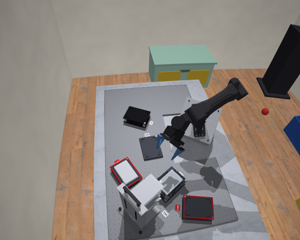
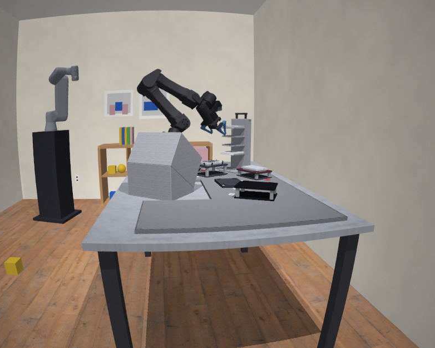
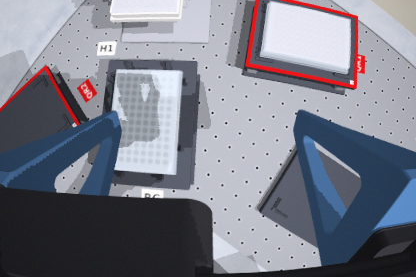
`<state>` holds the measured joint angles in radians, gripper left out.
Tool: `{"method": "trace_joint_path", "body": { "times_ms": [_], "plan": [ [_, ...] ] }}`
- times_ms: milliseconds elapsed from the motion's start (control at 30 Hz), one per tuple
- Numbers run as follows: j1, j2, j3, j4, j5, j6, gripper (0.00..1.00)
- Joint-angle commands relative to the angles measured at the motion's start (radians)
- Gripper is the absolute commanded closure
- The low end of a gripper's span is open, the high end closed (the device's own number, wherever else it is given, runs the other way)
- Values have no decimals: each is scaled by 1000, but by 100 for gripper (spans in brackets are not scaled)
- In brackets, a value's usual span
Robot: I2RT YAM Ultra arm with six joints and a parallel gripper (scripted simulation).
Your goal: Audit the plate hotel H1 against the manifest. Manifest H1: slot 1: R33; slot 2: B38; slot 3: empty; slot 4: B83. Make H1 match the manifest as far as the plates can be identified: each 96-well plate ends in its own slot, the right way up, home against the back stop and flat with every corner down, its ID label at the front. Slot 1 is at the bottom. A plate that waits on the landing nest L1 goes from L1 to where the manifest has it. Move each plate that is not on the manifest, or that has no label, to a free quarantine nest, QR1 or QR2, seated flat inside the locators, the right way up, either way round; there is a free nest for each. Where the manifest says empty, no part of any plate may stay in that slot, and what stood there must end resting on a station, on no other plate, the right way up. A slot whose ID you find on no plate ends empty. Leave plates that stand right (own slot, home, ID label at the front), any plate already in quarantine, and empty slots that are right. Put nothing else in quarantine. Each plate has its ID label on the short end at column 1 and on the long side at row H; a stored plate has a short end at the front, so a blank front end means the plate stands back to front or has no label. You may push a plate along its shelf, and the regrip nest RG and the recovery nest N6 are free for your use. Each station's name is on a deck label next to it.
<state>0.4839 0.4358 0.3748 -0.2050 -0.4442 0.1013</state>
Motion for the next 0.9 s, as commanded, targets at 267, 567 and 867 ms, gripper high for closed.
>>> {"method": "trace_joint_path", "body": {
  "times_ms": [267,567,867],
  "plan": [
    [341,-54,58,-44,397,107,0],
    [622,14,83,-15,670,174,0],
    [838,75,110,1,880,230,0]
  ]
}}
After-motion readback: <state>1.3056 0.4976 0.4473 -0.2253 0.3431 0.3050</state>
